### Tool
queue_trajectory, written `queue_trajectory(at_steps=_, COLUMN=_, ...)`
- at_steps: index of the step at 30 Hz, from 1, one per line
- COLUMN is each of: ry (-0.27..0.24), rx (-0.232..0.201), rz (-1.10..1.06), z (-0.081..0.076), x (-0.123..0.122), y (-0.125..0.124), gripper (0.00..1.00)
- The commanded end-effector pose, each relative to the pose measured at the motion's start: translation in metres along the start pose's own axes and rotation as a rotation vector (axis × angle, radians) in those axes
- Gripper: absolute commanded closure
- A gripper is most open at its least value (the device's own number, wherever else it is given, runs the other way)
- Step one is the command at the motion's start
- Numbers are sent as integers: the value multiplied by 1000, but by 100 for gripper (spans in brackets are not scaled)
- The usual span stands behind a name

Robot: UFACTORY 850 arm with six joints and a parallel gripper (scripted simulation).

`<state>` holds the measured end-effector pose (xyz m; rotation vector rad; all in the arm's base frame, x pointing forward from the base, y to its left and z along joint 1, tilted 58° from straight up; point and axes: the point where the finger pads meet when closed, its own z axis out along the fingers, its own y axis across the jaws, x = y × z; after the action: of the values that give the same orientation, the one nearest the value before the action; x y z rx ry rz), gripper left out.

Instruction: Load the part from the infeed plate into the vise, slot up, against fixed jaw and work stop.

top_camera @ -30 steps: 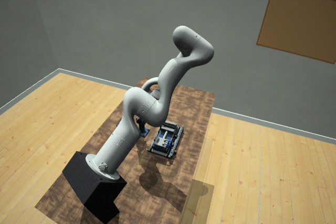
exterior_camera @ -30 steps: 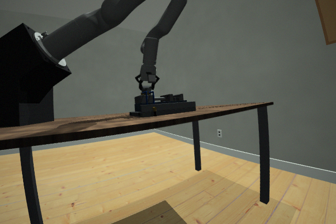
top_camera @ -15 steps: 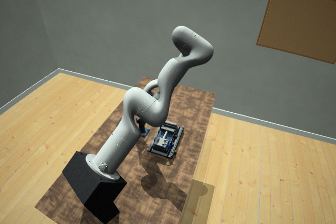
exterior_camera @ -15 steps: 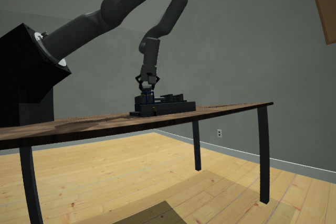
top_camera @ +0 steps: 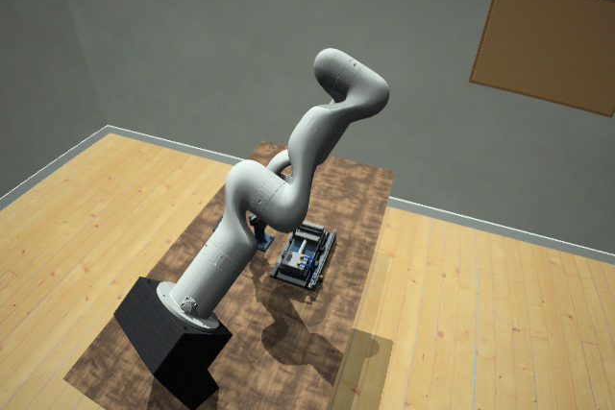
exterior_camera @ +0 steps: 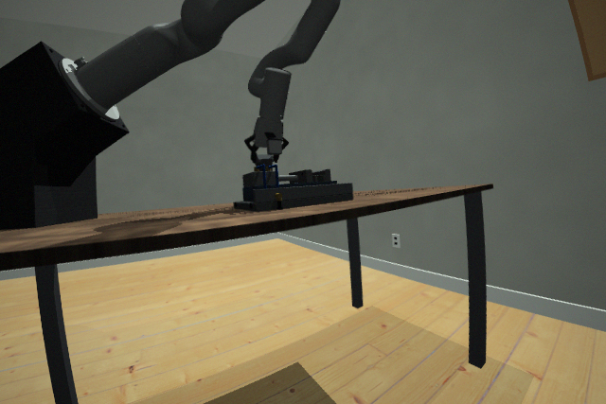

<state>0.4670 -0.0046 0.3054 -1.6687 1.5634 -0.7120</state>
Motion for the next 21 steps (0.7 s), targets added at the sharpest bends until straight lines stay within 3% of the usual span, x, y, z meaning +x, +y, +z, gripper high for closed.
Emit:
queue_trajectory(at_steps=1, ry=-19, rx=-1, rz=0, z=0, x=0, y=0, gripper=11)
queue_trajectory(at_steps=21, ry=-95, rx=0, rz=0, z=0, x=1, y=0, gripper=11)
